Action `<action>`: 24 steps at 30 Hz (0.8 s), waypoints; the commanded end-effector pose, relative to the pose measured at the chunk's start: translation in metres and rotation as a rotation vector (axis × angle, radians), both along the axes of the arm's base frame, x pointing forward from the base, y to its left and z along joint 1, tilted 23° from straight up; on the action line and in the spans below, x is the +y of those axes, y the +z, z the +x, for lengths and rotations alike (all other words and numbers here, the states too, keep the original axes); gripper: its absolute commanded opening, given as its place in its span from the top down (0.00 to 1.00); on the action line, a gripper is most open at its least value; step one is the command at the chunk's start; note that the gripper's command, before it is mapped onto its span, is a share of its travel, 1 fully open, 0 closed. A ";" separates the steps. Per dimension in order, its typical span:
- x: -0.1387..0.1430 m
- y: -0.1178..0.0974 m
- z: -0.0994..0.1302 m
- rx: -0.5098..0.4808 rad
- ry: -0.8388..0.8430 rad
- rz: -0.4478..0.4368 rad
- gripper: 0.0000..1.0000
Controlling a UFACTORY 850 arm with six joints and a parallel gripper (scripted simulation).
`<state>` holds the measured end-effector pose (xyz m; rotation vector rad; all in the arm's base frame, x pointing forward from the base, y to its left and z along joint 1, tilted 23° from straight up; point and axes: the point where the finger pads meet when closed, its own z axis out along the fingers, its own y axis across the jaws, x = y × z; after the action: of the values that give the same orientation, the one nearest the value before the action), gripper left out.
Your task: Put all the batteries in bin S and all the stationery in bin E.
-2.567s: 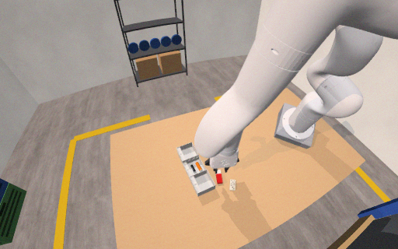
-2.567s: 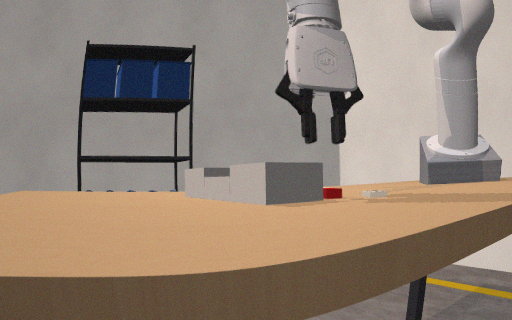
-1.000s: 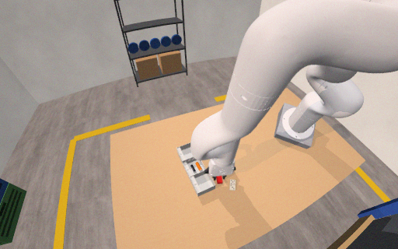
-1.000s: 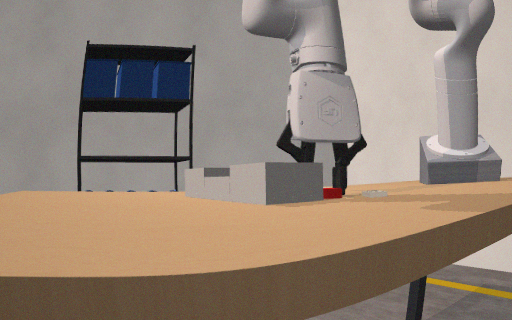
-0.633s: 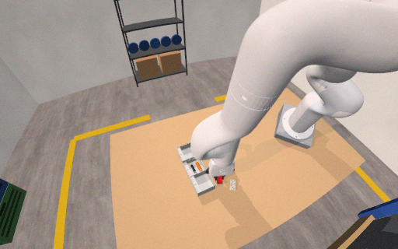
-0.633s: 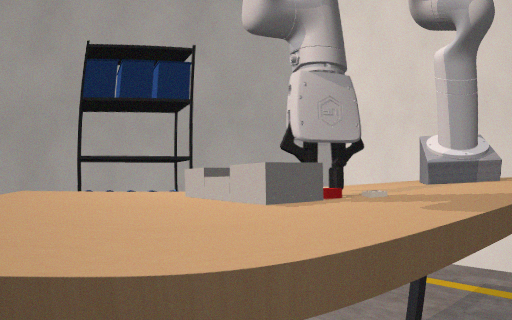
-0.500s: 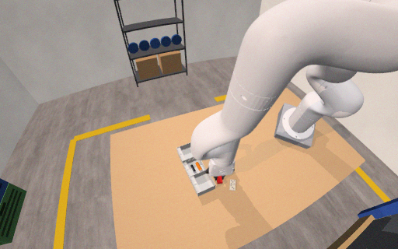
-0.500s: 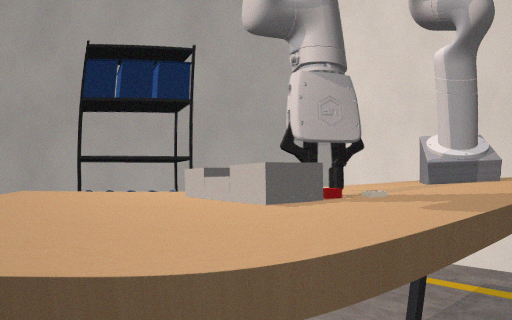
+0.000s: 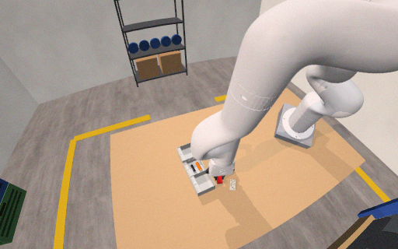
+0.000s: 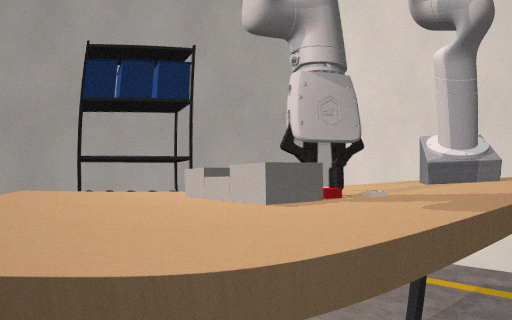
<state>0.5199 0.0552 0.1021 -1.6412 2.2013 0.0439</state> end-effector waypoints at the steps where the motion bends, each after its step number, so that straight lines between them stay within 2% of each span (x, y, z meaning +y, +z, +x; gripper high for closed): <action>1: 0.000 0.001 0.001 -0.001 0.000 0.000 1.00; 5: 0.000 0.001 0.001 -0.001 0.000 0.000 1.00; 24: -0.015 0.053 -0.016 -0.001 0.000 0.000 1.00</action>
<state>0.5067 0.0435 0.1435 -1.6365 2.1962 0.0361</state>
